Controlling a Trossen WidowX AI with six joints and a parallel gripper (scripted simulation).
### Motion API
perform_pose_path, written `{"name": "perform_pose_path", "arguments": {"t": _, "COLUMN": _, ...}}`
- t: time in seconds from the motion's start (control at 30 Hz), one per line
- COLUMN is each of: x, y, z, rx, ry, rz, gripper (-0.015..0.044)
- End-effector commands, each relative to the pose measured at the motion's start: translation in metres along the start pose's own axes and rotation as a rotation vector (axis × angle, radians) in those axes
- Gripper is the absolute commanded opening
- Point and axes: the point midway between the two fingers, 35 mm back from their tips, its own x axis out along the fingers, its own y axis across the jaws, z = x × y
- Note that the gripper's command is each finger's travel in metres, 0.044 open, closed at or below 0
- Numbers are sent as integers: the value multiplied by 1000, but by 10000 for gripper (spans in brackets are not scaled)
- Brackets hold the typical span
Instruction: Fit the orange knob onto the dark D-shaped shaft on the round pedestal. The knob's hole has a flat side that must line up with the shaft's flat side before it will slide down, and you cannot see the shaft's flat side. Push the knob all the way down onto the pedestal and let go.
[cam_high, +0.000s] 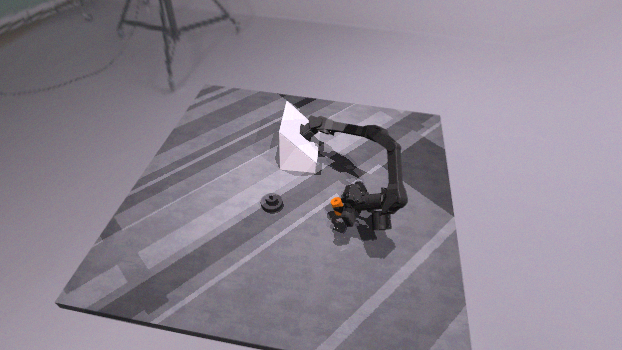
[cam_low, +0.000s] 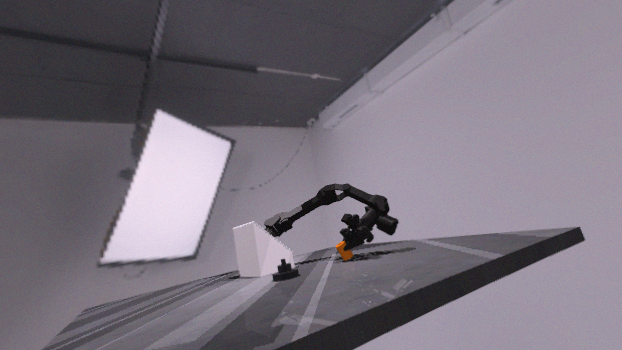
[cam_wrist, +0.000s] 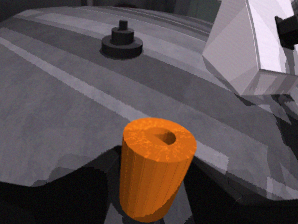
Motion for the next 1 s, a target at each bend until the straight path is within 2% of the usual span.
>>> {"name": "perform_pose_path", "arguments": {"t": 0.0, "x": 0, "y": 0, "z": 0, "rx": 0, "ry": 0, "rz": -1, "gripper": 258}}
{"name": "perform_pose_path", "arguments": {"t": 0.8, "x": 0, "y": 0, "z": 0, "rx": 0, "ry": 0, "rz": -1, "gripper": 260}}
{"name": "perform_pose_path", "arguments": {"t": 0.97, "x": 0, "y": 0, "z": 0, "rx": 0, "ry": 0, "rz": -1, "gripper": 391}}
